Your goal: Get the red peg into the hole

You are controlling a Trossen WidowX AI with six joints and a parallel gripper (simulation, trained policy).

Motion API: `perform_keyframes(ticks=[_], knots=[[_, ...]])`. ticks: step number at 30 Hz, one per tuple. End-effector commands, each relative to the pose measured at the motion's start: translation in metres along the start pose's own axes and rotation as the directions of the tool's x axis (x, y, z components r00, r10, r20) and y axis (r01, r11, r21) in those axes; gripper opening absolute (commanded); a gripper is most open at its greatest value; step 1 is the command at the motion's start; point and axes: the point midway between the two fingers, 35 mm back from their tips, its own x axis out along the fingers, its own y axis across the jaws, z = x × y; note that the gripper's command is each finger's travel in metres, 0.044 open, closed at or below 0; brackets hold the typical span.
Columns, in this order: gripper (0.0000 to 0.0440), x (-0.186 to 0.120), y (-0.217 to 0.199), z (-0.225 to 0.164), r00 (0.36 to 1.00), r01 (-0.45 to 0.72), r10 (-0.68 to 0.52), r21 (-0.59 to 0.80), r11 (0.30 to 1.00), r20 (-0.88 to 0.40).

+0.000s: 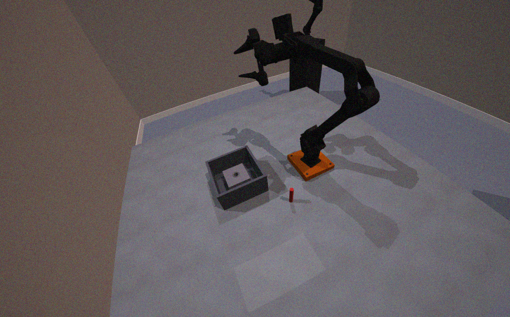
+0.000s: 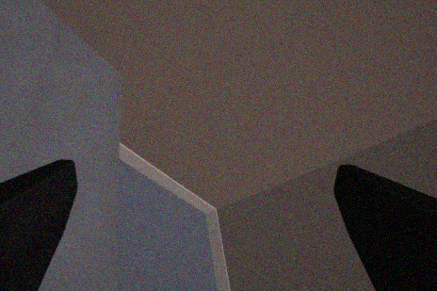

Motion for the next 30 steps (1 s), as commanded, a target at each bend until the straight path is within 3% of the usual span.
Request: perform_keyframes(ticks=[1, 3, 14, 30], knots=[[0.0420, 0.001, 0.001, 0.001, 1.000, -0.004, 0.004, 0.002, 1.000, 0.000], [0.0440, 0.004, 0.005, 0.004, 1.000, -0.022, 0.022, 0.021, 1.000, 0.002], [0.0440, 0.036, 0.054, 0.020, 0.977, -0.197, 0.214, 0.321, 0.926, -0.018], [0.0440, 0.061, 0.144, 0.052, 0.842, -0.351, 0.534, 0.679, 0.645, -0.072]])
